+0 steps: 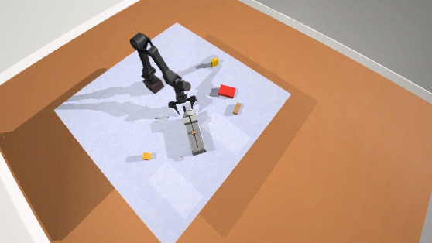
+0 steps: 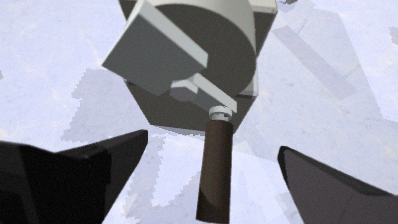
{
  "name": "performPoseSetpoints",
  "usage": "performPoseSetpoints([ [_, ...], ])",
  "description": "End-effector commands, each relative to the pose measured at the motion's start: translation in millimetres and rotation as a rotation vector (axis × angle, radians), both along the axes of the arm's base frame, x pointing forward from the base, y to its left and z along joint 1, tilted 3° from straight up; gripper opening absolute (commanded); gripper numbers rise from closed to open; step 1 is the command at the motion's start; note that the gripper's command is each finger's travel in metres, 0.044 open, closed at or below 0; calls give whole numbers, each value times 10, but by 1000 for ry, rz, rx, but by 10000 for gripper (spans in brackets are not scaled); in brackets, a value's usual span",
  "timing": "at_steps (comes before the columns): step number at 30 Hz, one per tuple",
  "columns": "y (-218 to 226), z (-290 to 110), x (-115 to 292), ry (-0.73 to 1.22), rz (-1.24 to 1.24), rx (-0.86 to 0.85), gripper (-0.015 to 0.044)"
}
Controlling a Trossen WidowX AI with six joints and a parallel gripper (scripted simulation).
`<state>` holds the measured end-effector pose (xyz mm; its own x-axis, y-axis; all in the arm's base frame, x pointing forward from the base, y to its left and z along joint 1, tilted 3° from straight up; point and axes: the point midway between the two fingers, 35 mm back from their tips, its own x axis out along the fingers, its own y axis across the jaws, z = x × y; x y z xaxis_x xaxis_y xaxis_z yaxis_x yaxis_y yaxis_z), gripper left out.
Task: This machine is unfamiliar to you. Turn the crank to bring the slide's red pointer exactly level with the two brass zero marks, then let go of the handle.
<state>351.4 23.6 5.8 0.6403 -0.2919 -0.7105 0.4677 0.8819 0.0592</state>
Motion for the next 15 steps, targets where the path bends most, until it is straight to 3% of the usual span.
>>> performPoseSetpoints([
  [1, -9, -60, -14, 0, -8, -1, 440],
  [3, -9, -67, -15, 0, -8, -1, 440],
  [15, -9, -67, -15, 0, -8, -1, 125],
])
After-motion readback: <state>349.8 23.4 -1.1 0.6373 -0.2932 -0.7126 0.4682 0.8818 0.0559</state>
